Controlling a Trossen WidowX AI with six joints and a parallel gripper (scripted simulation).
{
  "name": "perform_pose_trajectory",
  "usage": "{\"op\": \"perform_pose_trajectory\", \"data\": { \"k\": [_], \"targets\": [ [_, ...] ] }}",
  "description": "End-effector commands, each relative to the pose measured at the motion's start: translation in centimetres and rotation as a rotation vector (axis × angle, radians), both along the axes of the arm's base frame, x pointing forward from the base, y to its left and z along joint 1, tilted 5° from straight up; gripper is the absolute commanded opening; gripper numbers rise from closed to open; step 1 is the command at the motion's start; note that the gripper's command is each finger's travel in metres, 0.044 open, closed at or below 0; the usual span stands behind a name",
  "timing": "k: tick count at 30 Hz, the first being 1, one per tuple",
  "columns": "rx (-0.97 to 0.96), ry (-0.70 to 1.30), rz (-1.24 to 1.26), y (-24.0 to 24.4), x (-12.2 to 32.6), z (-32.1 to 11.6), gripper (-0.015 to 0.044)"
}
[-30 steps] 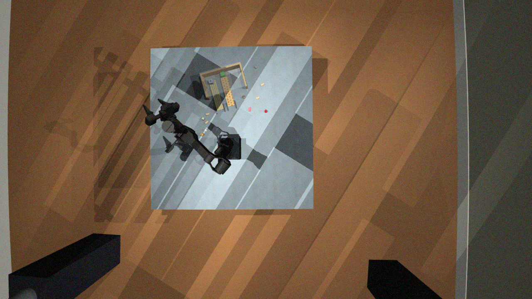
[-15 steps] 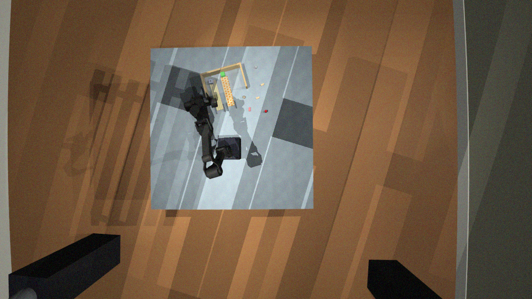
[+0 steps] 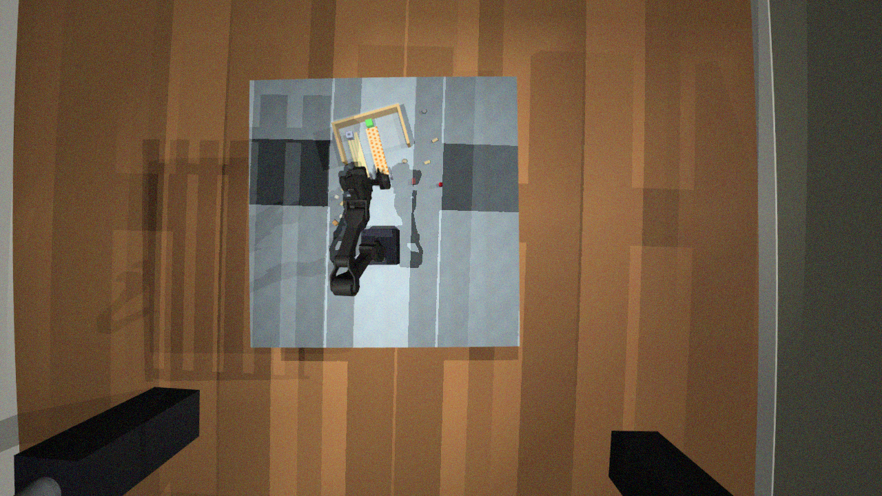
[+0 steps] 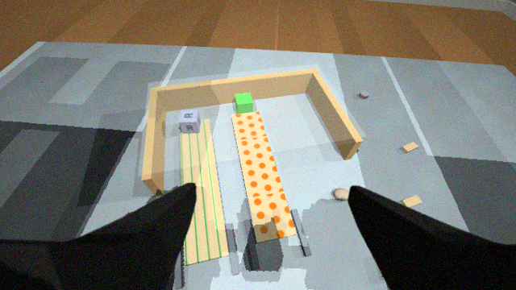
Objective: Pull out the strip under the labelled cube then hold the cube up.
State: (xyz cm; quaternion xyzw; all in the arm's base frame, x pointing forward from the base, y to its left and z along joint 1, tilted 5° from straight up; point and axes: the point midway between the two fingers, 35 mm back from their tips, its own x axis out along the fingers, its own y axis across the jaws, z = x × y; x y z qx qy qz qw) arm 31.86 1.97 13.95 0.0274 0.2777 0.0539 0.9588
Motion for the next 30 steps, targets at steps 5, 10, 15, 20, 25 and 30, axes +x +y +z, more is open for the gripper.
{"op": "perform_pose_trajectory", "data": {
  "k": [5,10,15,20,25,30],
  "targets": [
    [-0.006,0.008,0.003,-0.2,-0.1,-0.3,0.04],
    [-0.006,0.008,0.003,-0.2,-0.1,-0.3,0.04],
    [-0.013,0.076,0.023,0.4,0.6,-0.7,0.0321],
    [-0.048,0.305,0.093,2.5,3.0,-2.6,0.019],
    [-0.095,0.534,0.166,4.9,4.6,-5.1,0.0059],
    [-0.156,0.761,0.24,7.3,5.5,-8.0,0.0]
  ]
}}
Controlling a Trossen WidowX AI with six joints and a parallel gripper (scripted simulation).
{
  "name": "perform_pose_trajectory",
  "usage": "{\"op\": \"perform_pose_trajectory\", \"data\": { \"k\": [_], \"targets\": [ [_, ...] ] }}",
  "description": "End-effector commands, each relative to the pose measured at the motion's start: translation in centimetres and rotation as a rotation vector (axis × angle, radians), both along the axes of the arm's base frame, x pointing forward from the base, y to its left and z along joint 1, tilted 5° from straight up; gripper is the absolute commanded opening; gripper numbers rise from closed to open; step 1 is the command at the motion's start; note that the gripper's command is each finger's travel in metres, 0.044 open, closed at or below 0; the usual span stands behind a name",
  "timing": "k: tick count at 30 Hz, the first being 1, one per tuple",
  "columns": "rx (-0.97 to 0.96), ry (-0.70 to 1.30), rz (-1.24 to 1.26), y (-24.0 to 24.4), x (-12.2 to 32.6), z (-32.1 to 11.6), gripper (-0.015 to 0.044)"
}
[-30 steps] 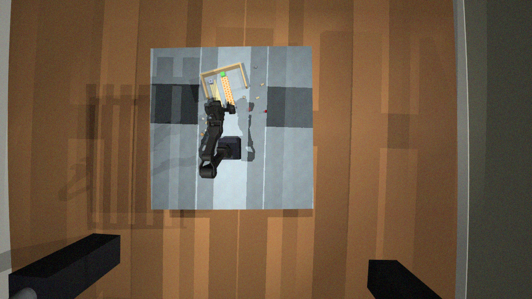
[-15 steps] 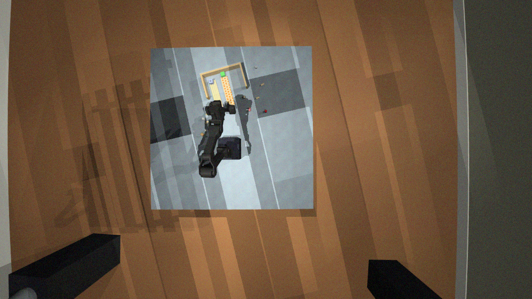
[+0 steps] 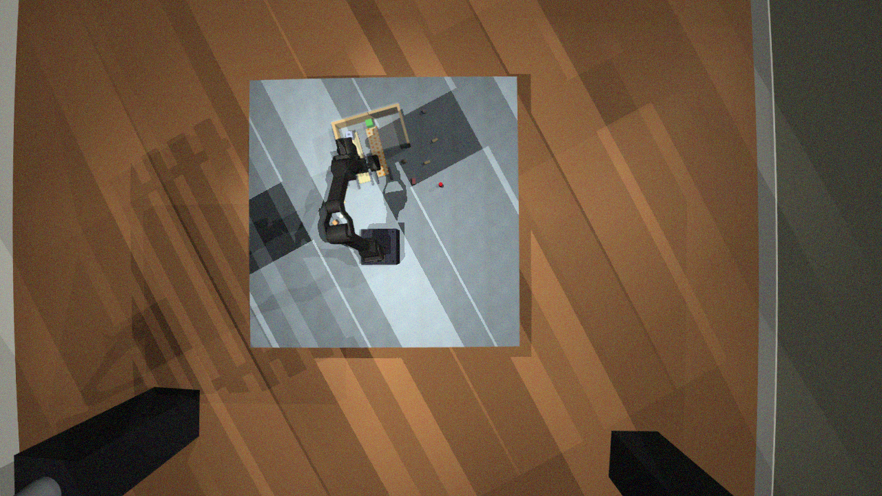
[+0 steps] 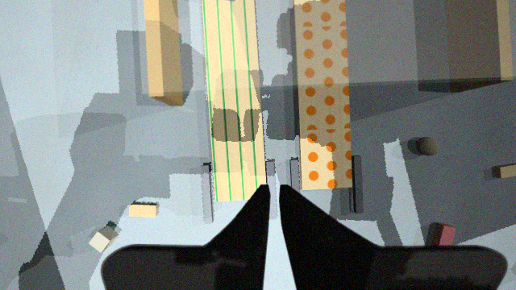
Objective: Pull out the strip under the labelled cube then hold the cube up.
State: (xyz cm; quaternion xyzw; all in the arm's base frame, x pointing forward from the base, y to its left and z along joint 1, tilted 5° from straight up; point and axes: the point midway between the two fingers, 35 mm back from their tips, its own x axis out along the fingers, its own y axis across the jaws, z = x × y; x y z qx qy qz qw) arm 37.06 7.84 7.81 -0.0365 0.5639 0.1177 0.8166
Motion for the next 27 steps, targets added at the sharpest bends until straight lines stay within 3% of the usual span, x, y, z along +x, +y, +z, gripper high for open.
{"op": "perform_pose_trajectory", "data": {
  "k": [1,5,27],
  "targets": [
    [-0.053,0.176,0.07,2.0,0.4,-2.5,0.0],
    [-0.087,0.286,0.111,3.0,0.1,-4.1,0.0],
    [-0.086,0.286,0.111,3.2,0.3,-6.8,0.0]
  ]
}}
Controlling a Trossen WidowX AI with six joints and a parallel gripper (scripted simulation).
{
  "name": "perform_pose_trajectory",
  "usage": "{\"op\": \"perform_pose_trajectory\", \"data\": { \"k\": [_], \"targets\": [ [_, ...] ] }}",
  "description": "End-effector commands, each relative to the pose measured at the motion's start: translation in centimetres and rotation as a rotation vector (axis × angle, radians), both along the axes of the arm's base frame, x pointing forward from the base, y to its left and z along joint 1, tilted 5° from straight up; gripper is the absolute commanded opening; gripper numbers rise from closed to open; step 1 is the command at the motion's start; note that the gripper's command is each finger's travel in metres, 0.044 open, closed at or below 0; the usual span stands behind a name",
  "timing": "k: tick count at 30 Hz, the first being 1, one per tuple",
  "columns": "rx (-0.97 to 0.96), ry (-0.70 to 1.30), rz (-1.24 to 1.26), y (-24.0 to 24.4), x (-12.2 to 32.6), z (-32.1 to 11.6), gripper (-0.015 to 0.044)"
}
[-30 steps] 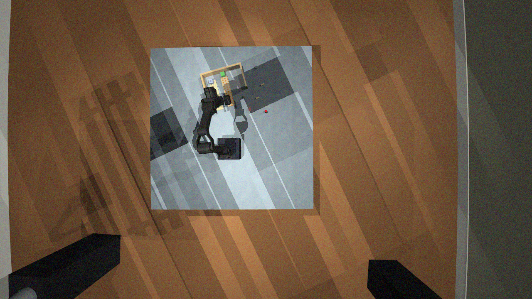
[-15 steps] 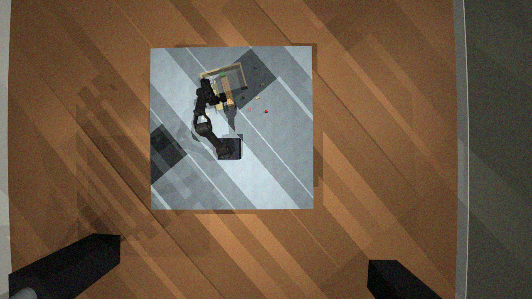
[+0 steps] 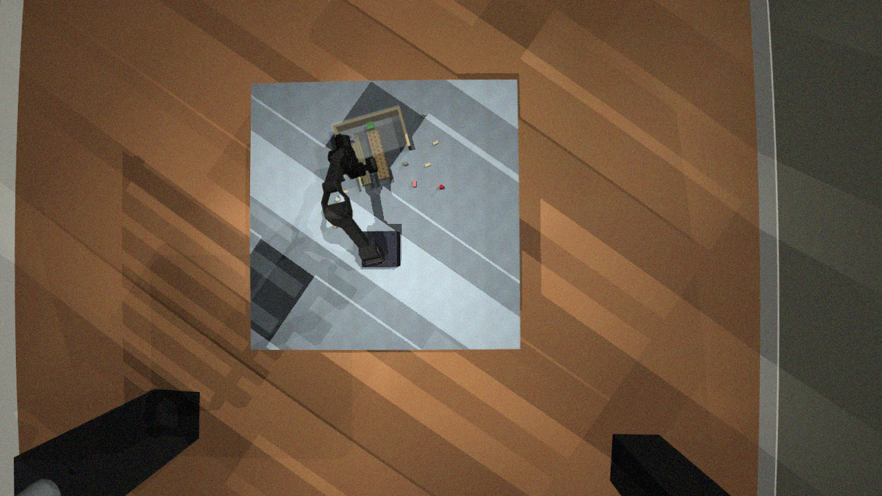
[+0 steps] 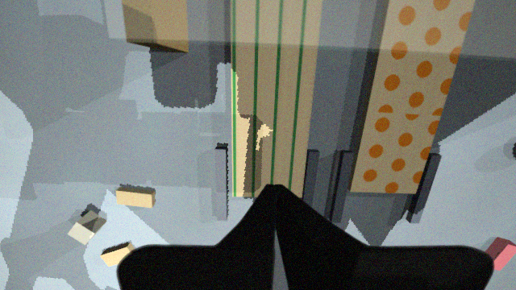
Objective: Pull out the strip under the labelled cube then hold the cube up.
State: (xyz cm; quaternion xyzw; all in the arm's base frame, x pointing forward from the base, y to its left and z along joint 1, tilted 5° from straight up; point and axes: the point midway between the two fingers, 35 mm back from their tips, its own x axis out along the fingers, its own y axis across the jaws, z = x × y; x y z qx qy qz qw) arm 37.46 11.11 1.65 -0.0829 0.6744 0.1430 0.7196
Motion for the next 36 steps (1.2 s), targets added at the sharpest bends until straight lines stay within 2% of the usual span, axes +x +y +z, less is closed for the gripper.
{"op": "perform_pose_trajectory", "data": {
  "k": [1,26,36],
  "targets": [
    [-0.006,0.004,0.003,0.0,-0.1,-0.8,0.0],
    [-0.006,0.005,0.003,0.1,-0.4,-4.9,0.0],
    [-0.006,0.005,0.003,0.1,-0.4,-5.0,0.0]
  ]
}}
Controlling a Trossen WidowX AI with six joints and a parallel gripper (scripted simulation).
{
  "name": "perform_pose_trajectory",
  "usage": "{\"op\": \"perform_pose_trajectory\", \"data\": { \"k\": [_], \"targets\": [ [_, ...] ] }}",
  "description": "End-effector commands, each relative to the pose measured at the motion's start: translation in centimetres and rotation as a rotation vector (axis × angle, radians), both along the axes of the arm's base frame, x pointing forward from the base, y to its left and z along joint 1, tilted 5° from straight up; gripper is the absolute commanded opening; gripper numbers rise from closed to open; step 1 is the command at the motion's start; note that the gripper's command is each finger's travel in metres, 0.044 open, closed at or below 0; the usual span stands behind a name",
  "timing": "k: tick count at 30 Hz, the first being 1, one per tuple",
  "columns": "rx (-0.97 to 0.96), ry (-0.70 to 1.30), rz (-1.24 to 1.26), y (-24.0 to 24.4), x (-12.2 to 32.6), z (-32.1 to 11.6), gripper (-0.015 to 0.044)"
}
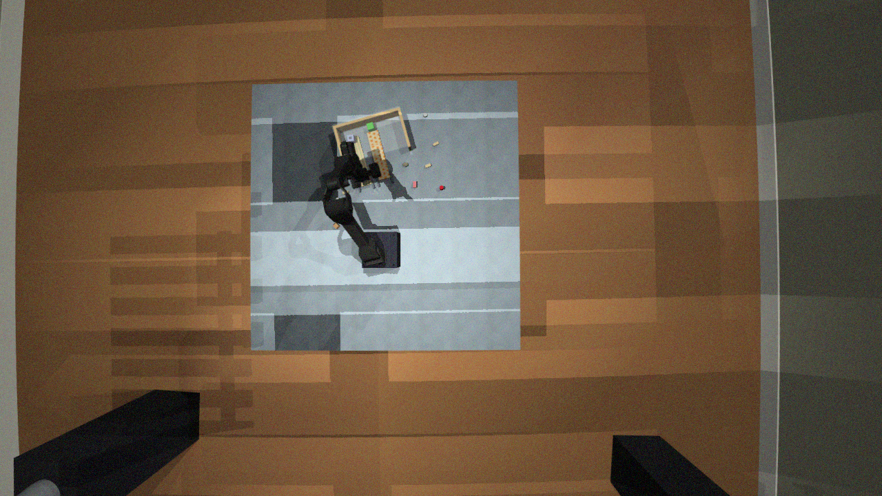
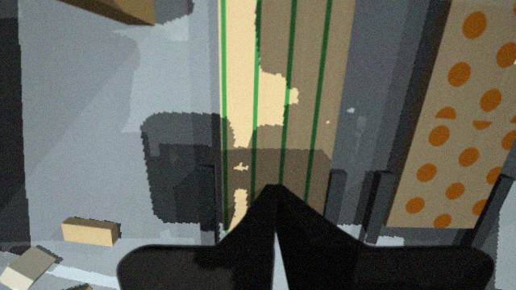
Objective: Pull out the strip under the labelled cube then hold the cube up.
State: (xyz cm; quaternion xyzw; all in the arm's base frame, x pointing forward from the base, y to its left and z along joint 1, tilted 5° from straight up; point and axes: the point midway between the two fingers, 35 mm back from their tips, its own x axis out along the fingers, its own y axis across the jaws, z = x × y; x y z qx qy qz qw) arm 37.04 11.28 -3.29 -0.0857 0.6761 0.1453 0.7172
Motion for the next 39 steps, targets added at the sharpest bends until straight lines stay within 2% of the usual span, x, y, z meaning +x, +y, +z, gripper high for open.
{"op": "perform_pose_trajectory", "data": {
  "k": [1,39],
  "targets": [
    [-0.004,-0.001,-0.005,-0.04,0.01,-0.07,0.0],
    [-0.004,-0.001,-0.005,0.0,0.02,-0.37,0.0]
  ]
}}
